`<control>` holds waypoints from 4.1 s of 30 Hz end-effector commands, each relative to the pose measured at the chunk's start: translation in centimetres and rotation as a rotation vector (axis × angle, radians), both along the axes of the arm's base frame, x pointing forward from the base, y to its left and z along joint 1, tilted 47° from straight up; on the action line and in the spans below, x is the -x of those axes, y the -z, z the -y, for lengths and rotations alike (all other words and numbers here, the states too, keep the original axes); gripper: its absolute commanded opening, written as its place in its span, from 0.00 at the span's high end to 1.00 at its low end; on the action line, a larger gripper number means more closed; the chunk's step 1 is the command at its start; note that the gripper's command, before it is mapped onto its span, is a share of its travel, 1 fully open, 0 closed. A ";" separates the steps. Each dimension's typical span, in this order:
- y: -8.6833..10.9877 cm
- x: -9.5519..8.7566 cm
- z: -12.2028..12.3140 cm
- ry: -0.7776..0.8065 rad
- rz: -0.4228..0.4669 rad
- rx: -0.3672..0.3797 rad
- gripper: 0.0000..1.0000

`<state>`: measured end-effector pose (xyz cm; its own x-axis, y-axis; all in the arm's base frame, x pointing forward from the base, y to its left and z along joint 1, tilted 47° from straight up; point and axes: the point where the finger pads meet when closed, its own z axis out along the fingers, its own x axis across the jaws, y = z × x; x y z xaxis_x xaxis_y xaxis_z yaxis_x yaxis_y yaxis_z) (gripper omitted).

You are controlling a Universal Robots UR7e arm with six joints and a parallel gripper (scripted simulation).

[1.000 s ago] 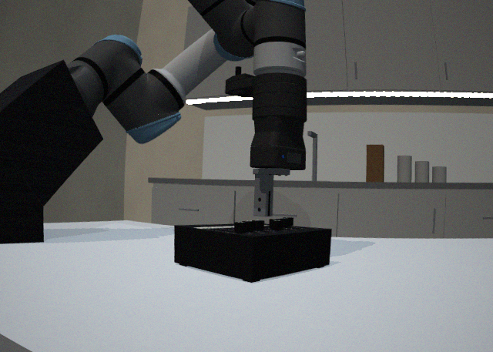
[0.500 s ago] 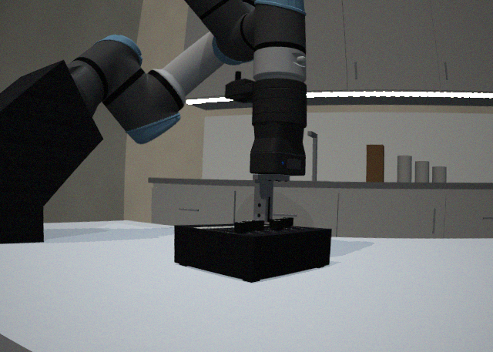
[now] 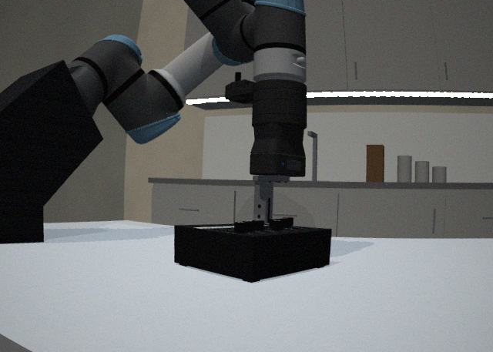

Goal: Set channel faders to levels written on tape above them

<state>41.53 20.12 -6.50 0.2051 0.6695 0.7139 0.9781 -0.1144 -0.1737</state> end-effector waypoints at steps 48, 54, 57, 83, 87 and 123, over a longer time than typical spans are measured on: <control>0.3 -1.8 0.2 0.001 0.001 0.000 1.00; 0.3 -2.1 0.3 0.001 0.001 0.000 1.00; 0.4 -2.1 0.3 0.001 0.001 0.000 1.00; 0.4 -2.4 0.3 0.001 0.001 0.000 1.00; 0.4 -2.4 0.3 0.001 0.001 0.000 1.00; 0.4 -2.5 0.3 0.001 0.001 0.000 1.00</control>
<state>43.92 19.85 -6.93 0.2055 0.6694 0.7139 0.9780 -0.1143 -0.1744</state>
